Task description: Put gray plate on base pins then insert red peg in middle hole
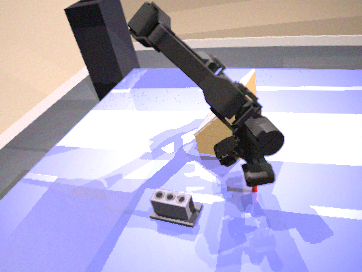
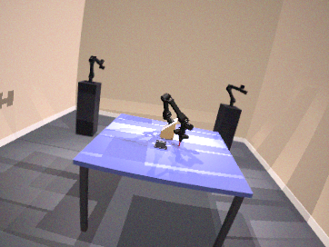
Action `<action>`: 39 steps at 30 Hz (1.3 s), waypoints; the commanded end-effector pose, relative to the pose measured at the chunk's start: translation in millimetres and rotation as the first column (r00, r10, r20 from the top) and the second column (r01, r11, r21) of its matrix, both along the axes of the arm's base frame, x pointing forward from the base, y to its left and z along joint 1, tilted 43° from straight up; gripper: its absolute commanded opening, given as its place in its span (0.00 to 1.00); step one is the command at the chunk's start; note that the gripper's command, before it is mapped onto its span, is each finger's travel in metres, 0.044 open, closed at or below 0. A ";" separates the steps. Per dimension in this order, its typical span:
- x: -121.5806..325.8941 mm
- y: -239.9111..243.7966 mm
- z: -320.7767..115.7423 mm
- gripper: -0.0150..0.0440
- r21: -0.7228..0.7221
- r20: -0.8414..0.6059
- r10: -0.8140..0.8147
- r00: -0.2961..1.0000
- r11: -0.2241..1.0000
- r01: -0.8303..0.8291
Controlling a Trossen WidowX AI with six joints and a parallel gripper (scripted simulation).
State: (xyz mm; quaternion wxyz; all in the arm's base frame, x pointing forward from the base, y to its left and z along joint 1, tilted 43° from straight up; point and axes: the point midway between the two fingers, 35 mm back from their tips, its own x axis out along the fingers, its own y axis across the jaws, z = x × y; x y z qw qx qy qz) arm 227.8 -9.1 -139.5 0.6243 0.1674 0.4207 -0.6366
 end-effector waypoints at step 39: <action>15.4 48.5 51.1 0.25 -0.006 -0.014 0.008 1.000 1.000 -0.008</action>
